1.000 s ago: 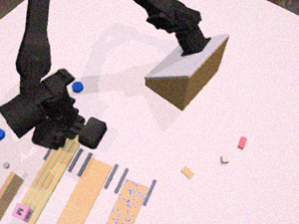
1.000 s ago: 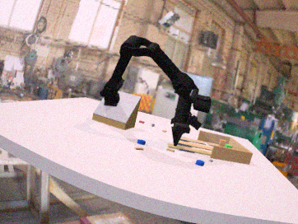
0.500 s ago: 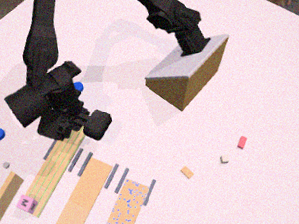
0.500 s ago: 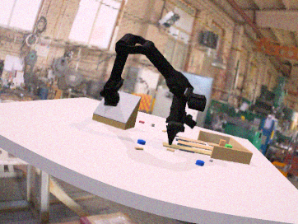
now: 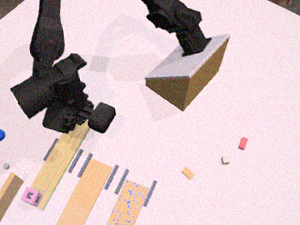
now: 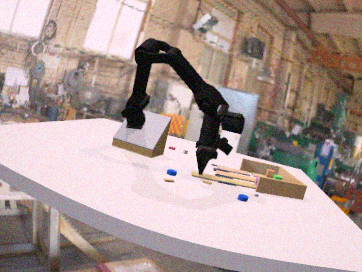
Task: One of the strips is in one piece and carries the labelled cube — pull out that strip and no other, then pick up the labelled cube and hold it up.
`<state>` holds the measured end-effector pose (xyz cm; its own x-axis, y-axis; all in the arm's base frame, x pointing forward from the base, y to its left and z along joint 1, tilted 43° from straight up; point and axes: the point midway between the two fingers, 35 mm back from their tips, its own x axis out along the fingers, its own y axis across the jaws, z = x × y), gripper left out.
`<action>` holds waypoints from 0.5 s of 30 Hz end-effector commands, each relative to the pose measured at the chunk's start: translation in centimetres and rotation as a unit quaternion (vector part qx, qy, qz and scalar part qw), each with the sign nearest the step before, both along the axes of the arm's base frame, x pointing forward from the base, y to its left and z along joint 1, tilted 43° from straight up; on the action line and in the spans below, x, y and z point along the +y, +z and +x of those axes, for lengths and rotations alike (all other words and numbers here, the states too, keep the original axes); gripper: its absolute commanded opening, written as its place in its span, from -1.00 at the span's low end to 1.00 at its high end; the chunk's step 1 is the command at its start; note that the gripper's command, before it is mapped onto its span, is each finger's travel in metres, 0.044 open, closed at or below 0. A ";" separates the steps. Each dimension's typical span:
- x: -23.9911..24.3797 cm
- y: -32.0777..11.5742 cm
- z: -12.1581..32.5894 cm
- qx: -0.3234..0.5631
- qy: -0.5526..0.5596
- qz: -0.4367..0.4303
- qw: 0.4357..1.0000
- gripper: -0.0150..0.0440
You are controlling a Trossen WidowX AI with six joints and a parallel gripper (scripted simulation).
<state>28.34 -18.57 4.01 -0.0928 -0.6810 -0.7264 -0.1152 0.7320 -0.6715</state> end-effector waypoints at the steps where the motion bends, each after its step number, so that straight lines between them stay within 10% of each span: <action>1: -0.4 -0.4 -1.6 0.014 -0.008 0.003 1.000 -0.49; 15: -0.4 -0.1 -3.7 0.015 -0.008 0.003 1.000 -0.49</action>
